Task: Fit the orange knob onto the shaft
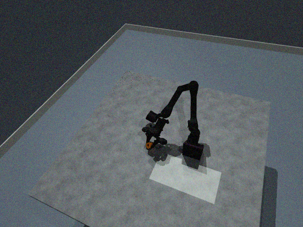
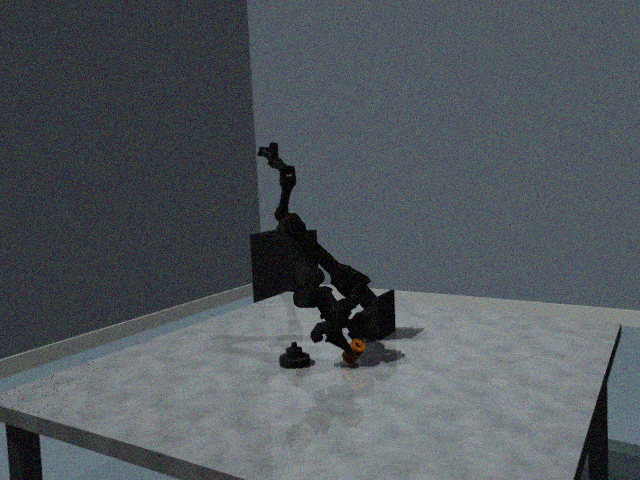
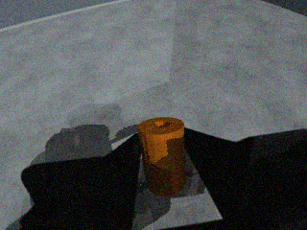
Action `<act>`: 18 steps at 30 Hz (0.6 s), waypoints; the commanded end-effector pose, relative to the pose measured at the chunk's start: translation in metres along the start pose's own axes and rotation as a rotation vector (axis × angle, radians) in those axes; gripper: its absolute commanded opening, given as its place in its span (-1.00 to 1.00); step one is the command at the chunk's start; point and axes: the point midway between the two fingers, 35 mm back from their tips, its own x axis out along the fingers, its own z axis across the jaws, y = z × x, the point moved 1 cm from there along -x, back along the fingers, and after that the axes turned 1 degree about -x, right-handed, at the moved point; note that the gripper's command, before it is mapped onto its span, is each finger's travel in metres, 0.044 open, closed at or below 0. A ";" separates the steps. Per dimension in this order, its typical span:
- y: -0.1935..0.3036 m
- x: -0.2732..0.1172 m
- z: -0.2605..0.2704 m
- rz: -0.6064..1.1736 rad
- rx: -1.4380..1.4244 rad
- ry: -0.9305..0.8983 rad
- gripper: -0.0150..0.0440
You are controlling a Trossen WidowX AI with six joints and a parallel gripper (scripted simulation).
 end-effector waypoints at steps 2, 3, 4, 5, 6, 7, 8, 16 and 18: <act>0.005 -0.004 0.002 -0.076 -0.005 0.002 0.11; 0.006 -0.004 0.002 -0.092 -0.006 0.002 0.11; 0.007 -0.005 0.002 -0.108 -0.006 0.002 0.11; 0.008 -0.006 0.002 -0.124 -0.006 0.002 0.11; 0.009 -0.006 0.002 -0.140 -0.006 0.002 0.11; 0.010 -0.007 0.002 -0.156 -0.006 0.002 0.11; 0.011 -0.007 0.002 -0.172 -0.006 0.002 0.11; 0.020 -0.011 0.002 -0.304 -0.007 0.003 0.11; 0.019 -0.011 0.002 -0.284 -0.007 0.003 0.11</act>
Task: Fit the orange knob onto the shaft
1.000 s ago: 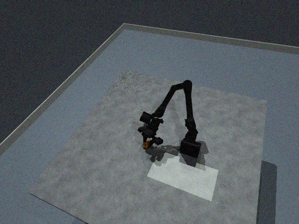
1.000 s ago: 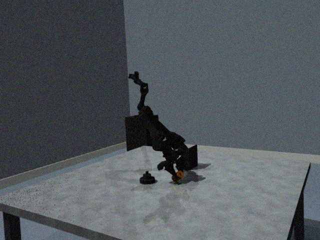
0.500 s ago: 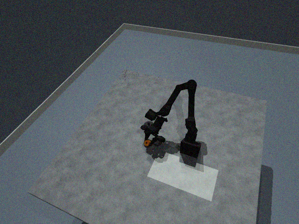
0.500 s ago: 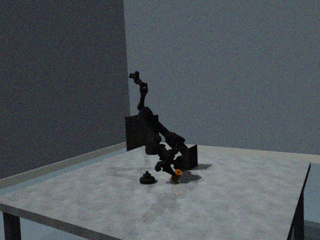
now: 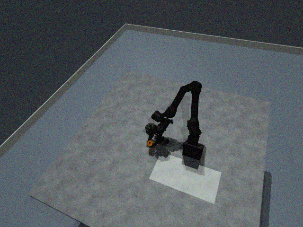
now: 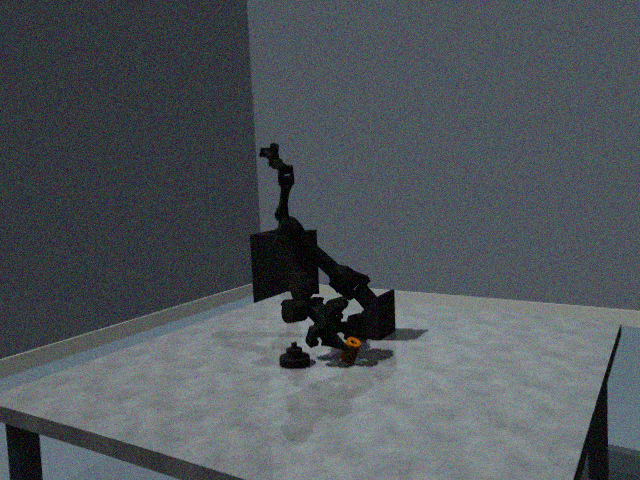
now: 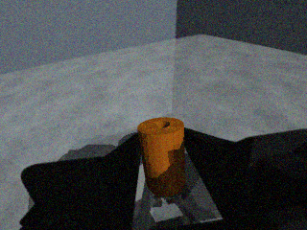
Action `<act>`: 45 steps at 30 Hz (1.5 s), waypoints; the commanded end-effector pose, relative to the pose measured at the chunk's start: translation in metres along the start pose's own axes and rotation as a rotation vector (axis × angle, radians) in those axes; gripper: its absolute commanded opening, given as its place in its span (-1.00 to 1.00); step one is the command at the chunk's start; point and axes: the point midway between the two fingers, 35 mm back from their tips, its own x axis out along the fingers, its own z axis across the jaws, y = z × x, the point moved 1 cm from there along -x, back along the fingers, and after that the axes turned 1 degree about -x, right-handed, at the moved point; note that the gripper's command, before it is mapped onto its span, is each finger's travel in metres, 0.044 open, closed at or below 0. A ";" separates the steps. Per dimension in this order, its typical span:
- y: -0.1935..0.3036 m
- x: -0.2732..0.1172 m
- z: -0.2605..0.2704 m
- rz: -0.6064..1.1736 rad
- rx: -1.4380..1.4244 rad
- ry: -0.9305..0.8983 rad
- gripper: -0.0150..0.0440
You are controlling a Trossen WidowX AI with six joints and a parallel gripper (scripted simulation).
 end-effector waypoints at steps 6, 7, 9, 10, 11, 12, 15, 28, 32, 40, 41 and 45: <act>0.000 -0.001 0.001 0.008 -0.006 -0.001 0.38; 0.000 -0.001 0.001 0.008 -0.006 -0.001 0.39; 0.000 -0.001 0.001 0.008 -0.006 -0.001 0.39; 0.000 -0.001 0.001 0.008 -0.006 -0.001 0.39; 0.000 -0.001 0.001 0.008 -0.006 -0.001 0.39; 0.000 -0.001 0.001 0.008 -0.006 -0.001 0.39; 0.000 -0.001 0.001 0.008 -0.006 -0.001 0.39; 0.000 -0.001 0.001 0.008 -0.006 -0.001 0.39; 0.000 -0.001 0.001 0.008 -0.006 -0.001 0.57; 0.000 -0.001 0.001 0.008 -0.006 -0.001 1.00; 0.000 -0.001 0.001 0.008 -0.006 -0.001 1.00; -0.008 -0.004 -0.001 0.009 -0.006 -0.002 1.00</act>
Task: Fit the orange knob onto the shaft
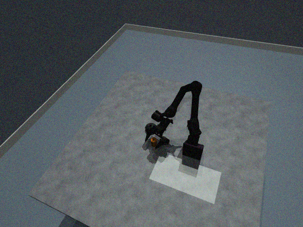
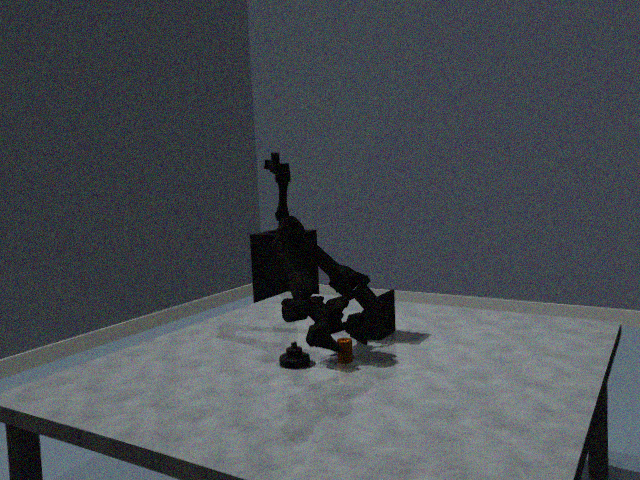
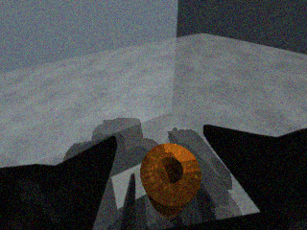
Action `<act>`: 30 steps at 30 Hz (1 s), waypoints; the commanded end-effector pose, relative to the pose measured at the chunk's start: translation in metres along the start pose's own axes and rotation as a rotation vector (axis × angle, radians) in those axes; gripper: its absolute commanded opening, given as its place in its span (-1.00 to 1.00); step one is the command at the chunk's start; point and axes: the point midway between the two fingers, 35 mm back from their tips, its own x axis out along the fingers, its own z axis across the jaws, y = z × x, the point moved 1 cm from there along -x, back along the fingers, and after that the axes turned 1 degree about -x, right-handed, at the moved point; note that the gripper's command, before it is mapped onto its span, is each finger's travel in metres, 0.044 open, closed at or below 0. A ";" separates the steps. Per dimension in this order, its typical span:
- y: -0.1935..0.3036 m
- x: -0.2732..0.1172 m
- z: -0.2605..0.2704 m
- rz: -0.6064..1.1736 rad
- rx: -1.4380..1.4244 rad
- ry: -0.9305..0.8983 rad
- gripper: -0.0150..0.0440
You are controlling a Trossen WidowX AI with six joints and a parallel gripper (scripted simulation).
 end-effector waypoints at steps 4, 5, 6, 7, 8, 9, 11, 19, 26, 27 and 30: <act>-0.054 -0.026 -0.004 -0.001 -0.001 0.002 1.00; -0.064 -0.032 -0.003 -0.002 -0.001 0.003 1.00; -0.069 -0.035 -0.003 -0.003 -0.001 0.003 1.00; -0.071 -0.036 -0.002 -0.003 0.000 0.003 1.00; -0.071 -0.036 -0.002 -0.003 0.000 0.003 1.00; -0.071 -0.036 -0.002 -0.003 0.000 0.003 1.00; -0.071 -0.034 -0.001 0.046 0.024 -0.028 1.00; -0.074 -0.032 0.009 0.727 0.118 -0.162 1.00; -0.096 -0.046 -0.002 1.085 0.002 -0.013 1.00; -0.096 -0.046 -0.002 1.085 0.002 -0.013 1.00; -0.096 -0.046 -0.002 1.085 0.002 -0.013 1.00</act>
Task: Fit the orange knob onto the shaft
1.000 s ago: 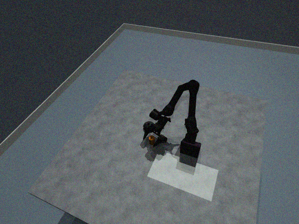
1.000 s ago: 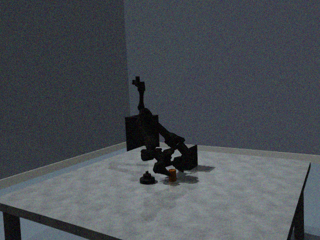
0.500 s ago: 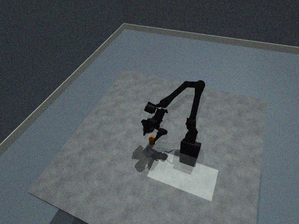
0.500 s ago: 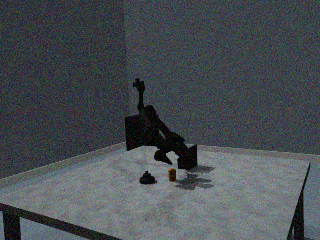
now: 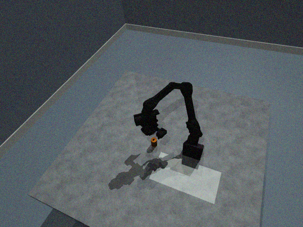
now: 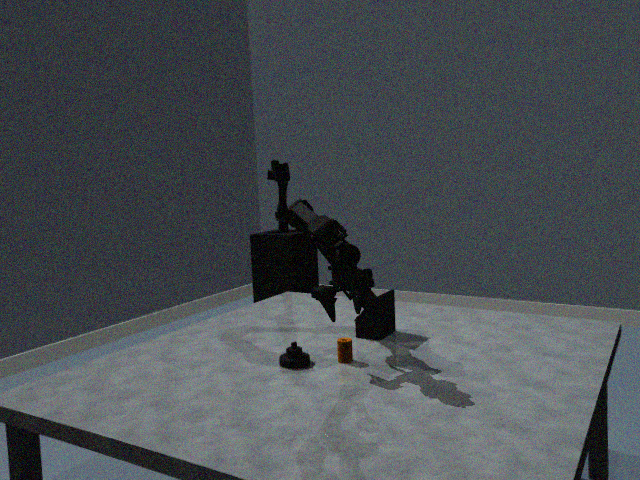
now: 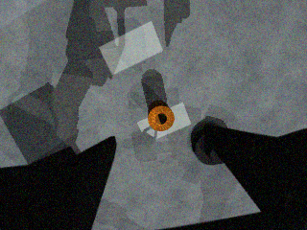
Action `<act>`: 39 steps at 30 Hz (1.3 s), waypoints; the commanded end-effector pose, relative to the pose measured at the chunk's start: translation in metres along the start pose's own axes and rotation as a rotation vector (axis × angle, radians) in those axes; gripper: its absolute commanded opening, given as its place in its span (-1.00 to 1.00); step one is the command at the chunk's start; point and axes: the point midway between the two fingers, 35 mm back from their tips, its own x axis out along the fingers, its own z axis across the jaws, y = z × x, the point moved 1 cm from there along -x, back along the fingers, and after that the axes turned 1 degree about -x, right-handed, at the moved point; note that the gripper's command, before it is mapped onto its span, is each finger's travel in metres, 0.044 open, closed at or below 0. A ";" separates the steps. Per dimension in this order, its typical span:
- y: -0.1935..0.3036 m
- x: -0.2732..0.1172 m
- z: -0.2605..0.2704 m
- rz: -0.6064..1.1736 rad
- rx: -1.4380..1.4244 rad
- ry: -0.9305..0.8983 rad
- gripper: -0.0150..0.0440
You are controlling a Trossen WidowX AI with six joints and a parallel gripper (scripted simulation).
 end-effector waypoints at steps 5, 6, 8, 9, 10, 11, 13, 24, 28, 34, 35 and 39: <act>0.001 -0.005 -0.005 0.037 0.010 0.033 1.00; 0.001 -0.005 -0.005 0.037 0.010 0.033 1.00; 0.001 -0.005 -0.005 0.036 0.071 0.034 1.00; 0.001 -0.005 -0.005 0.035 0.148 0.035 1.00; 0.001 -0.004 -0.005 0.033 0.244 0.037 1.00; 0.001 -0.004 -0.005 0.031 0.340 0.038 1.00; 0.001 -0.004 -0.005 0.027 0.532 0.042 1.00; 0.001 -0.002 -0.005 0.010 1.341 0.052 1.00; 0.001 -0.002 -0.005 0.010 1.341 0.052 1.00; 0.001 -0.002 -0.005 0.010 1.341 0.052 1.00; 0.001 -0.002 -0.005 0.010 1.341 0.052 1.00; 0.002 0.028 -0.006 0.010 1.342 0.054 1.00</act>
